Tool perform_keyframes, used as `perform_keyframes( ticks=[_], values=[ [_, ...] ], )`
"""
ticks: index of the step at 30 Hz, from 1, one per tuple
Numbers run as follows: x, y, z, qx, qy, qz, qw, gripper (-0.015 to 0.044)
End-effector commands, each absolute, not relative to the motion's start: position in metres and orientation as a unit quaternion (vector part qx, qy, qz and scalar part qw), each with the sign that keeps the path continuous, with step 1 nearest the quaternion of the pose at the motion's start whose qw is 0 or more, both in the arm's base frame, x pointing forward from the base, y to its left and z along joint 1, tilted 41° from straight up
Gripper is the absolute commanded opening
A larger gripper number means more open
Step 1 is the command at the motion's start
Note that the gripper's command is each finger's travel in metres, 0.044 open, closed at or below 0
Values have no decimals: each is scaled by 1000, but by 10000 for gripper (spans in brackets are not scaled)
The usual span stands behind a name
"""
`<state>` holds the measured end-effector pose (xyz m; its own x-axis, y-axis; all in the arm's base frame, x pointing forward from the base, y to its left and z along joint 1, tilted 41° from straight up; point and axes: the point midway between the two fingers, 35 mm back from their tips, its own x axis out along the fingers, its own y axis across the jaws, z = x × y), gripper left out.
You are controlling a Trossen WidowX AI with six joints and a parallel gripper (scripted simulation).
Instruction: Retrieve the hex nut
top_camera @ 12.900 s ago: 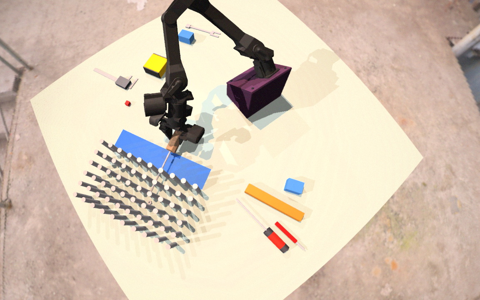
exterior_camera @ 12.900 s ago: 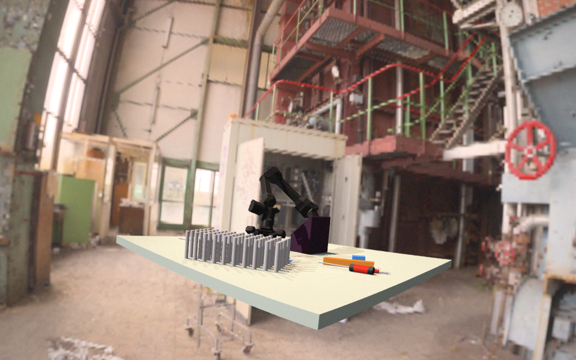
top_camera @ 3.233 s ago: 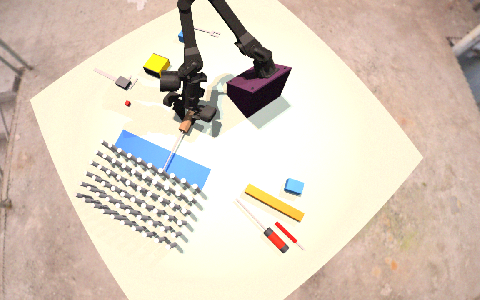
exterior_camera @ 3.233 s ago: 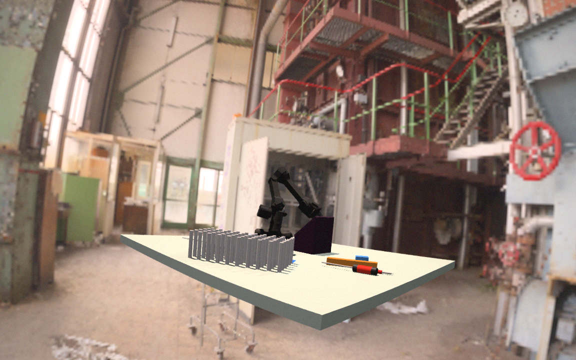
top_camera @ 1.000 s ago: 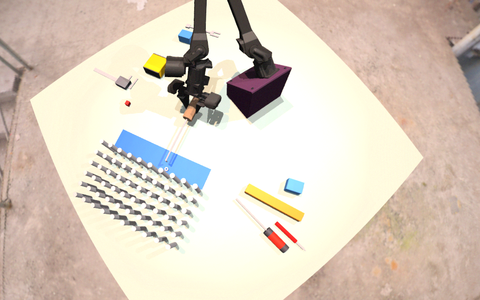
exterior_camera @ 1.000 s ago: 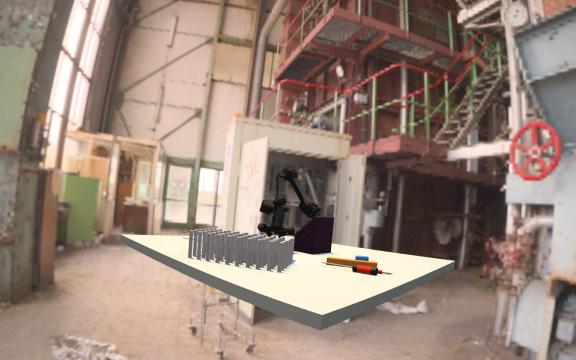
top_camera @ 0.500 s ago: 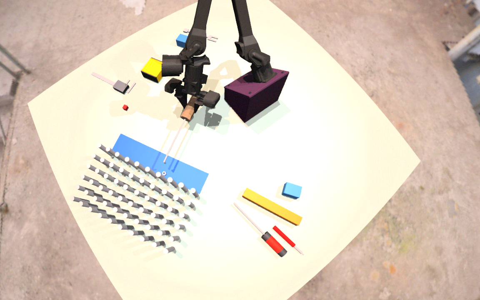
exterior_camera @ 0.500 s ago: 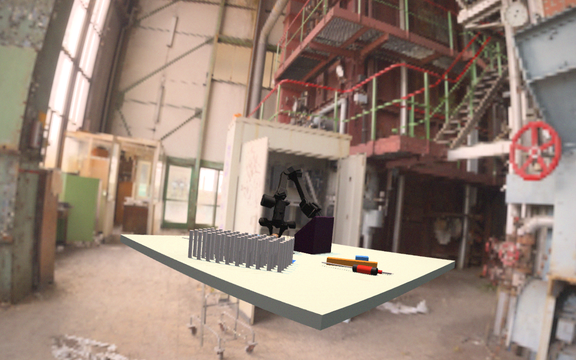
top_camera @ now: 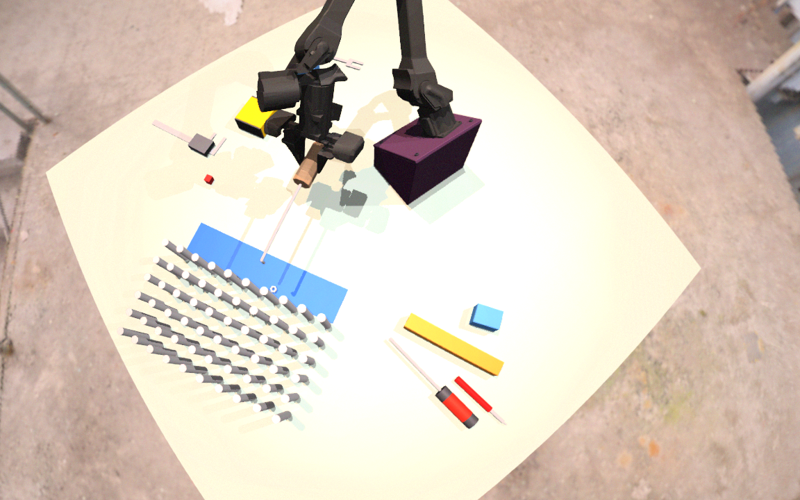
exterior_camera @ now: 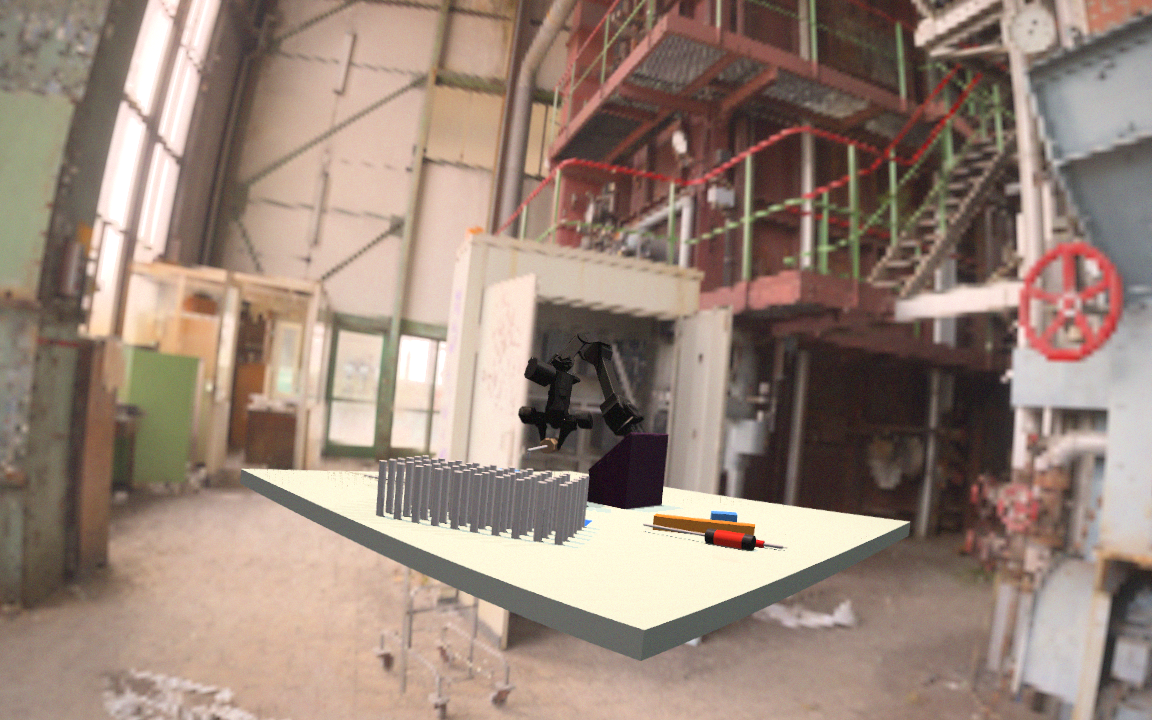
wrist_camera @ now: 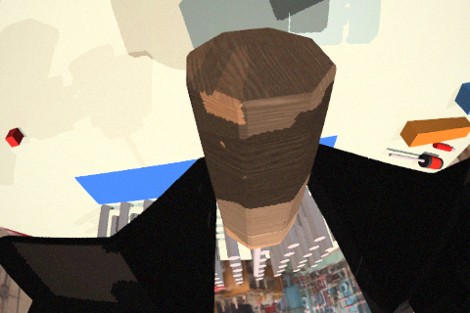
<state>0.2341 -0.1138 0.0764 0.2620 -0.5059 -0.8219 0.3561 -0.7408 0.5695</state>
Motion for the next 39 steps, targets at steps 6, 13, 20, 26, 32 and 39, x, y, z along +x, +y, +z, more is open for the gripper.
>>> perform_keyframes(
  ticks=[6, 13, 20, 26, 32, 39],
  values=[
    [238, -103, 82, 698, -23, -604, 385, 0],
    [249, -87, 77, 655, 60, -598, 458, 0],
    [259, -71, 70, 604, 142, -581, 527, 0],
    [265, -54, 65, 555, 209, -559, 579, 0],
    [271, -37, 60, 503, 274, -530, 625, 0],
    [277, -19, 53, 430, 344, -488, 677, 0]
  ],
)
